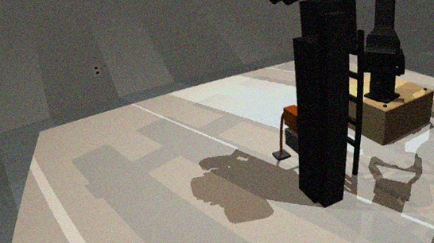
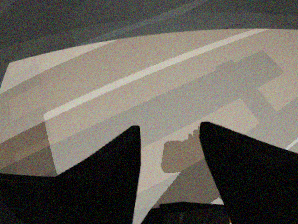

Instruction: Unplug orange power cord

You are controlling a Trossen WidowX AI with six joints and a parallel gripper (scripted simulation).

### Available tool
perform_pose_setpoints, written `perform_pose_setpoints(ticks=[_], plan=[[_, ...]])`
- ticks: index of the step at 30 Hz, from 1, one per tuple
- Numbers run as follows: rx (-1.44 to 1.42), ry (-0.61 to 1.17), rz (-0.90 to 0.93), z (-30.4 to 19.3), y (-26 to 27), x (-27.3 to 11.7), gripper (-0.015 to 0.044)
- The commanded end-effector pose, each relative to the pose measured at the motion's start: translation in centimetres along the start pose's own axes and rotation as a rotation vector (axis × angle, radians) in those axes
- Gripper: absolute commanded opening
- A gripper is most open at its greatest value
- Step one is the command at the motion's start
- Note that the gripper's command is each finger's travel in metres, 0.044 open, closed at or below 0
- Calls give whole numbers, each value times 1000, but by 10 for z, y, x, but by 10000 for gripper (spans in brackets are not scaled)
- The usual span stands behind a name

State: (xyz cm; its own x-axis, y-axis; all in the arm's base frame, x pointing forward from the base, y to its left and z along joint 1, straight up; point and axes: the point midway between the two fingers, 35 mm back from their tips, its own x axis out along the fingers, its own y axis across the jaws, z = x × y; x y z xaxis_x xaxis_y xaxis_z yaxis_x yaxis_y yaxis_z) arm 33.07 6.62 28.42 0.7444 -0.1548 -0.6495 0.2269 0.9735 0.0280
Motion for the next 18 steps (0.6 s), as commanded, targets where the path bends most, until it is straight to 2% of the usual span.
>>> perform_pose_setpoints(ticks=[1, 8, 13, 18], plan=[[170, 67, -54, -8, -27, 29, 160], [516, 233, -178, -42, -79, 71, 160], [708, 328, -253, -67, -103, 86, 160], [1088, 508, -449, -124, -135, 98, 160]])
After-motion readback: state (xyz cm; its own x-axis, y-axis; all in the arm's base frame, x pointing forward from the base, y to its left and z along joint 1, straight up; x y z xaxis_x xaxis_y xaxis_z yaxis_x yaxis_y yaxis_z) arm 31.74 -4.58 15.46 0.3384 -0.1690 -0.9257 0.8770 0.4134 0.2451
